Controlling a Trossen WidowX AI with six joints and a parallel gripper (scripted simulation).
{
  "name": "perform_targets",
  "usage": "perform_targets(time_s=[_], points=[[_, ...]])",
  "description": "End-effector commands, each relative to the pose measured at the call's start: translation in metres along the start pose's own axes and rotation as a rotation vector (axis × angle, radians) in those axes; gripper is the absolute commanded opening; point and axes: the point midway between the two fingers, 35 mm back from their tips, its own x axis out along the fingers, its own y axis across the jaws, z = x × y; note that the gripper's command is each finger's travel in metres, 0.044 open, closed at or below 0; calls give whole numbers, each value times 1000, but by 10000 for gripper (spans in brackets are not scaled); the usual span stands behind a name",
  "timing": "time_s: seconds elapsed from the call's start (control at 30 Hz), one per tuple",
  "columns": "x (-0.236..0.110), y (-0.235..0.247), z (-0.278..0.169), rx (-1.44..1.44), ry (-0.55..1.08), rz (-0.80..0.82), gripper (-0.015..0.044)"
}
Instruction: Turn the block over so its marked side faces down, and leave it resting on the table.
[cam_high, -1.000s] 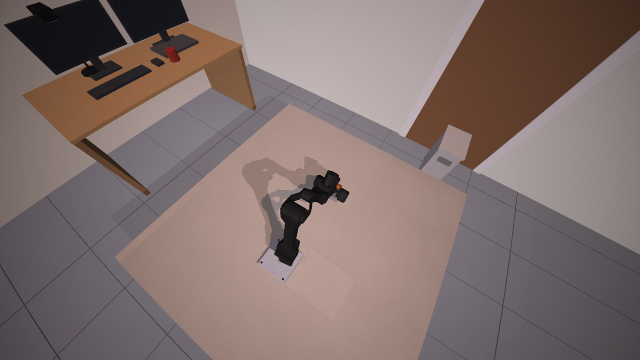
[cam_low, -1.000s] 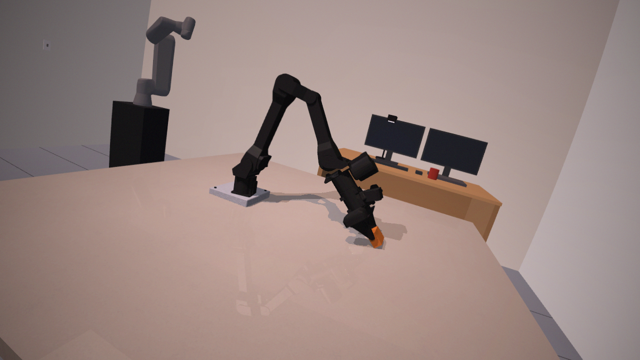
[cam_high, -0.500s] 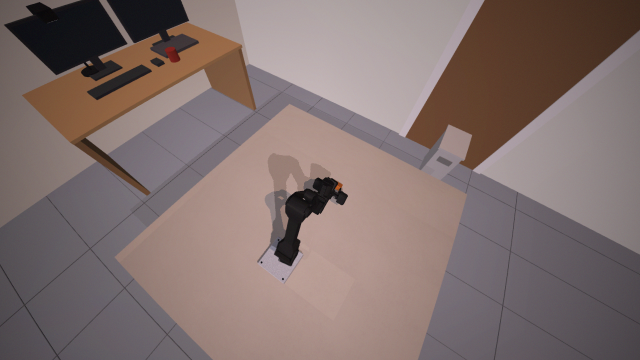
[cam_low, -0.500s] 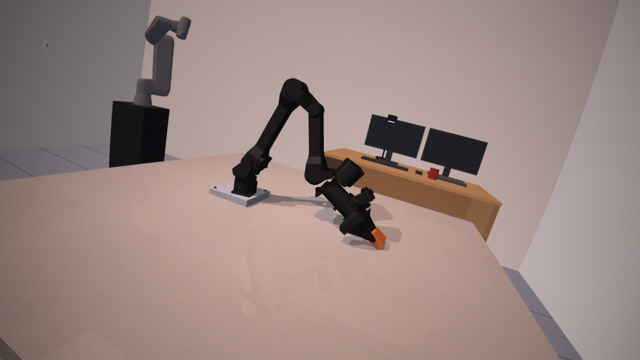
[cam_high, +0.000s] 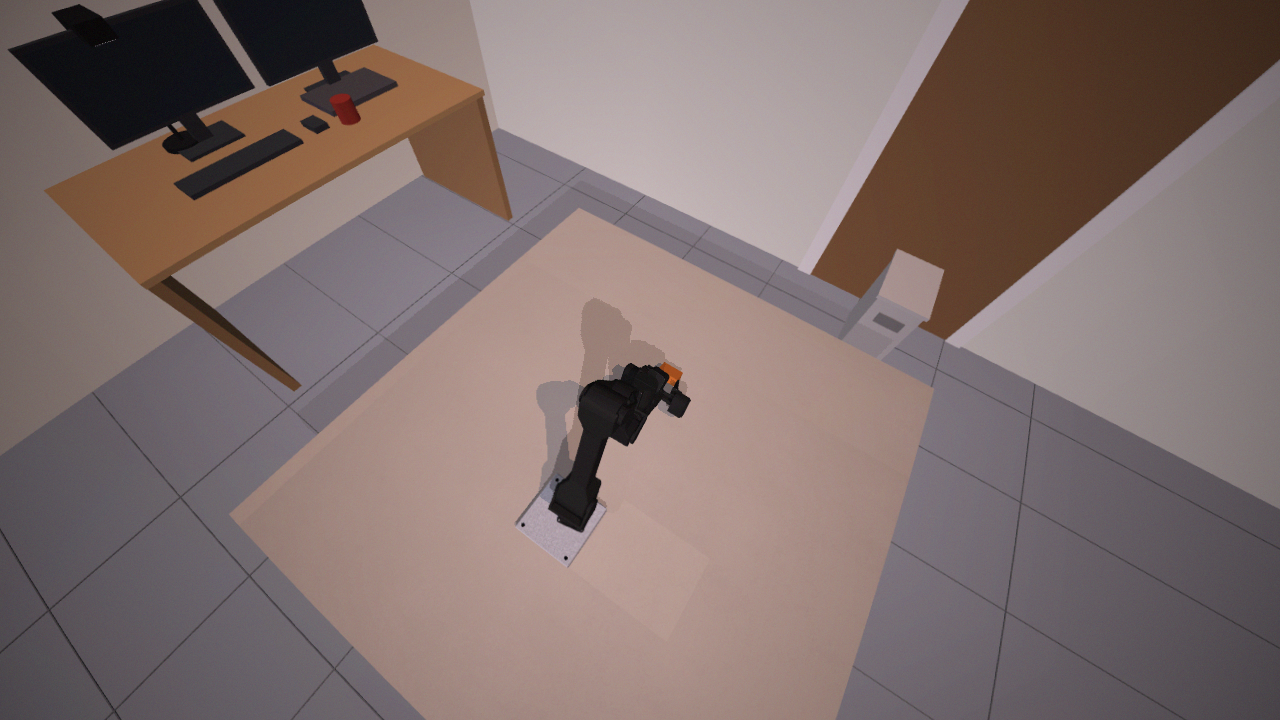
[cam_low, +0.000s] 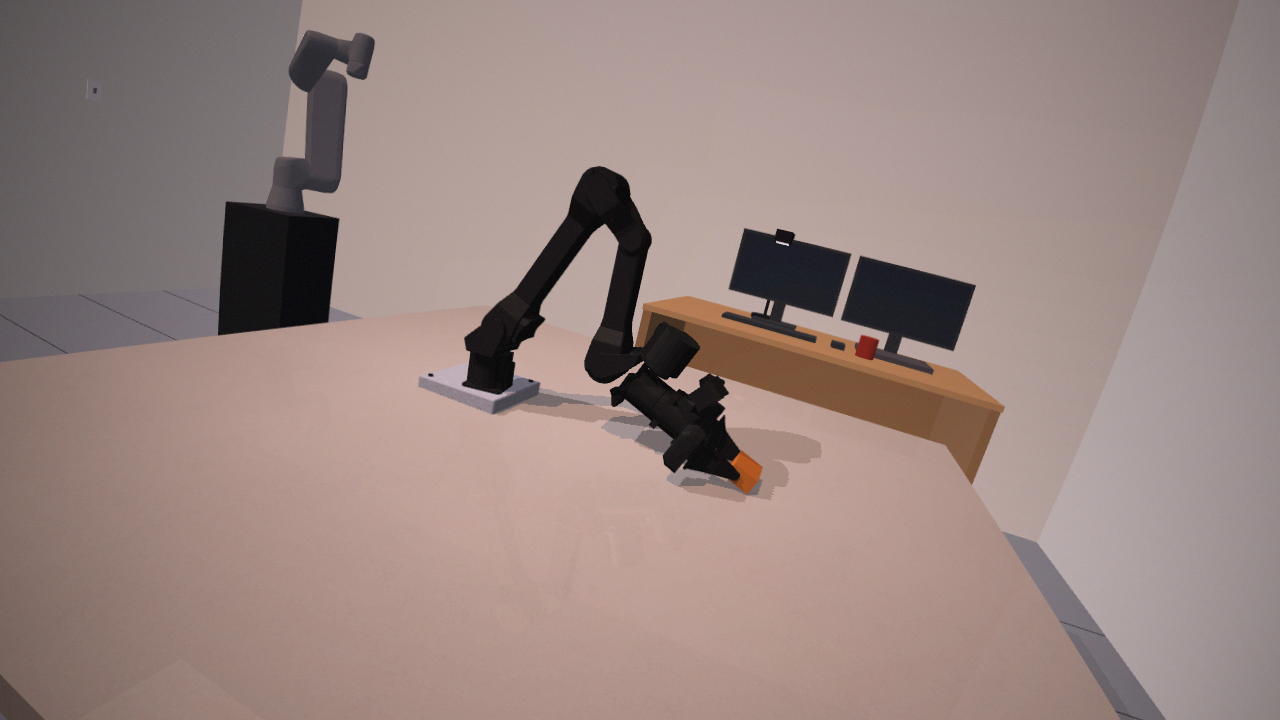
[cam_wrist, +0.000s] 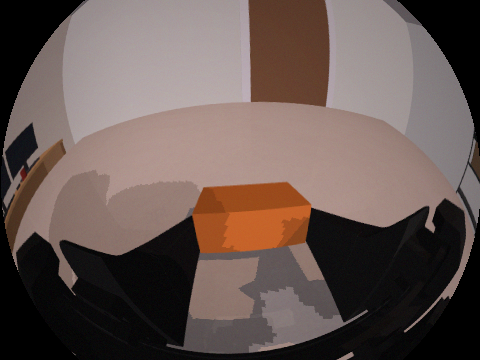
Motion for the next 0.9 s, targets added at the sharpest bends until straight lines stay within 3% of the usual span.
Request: perform_targets(time_s=[0.0,0.43,0.87], points=[[-2,0,4,-5,-27,-3,0],[-2,0,4,-5,-27,-3,0],[-2,0,4,-5,-27,-3,341]])
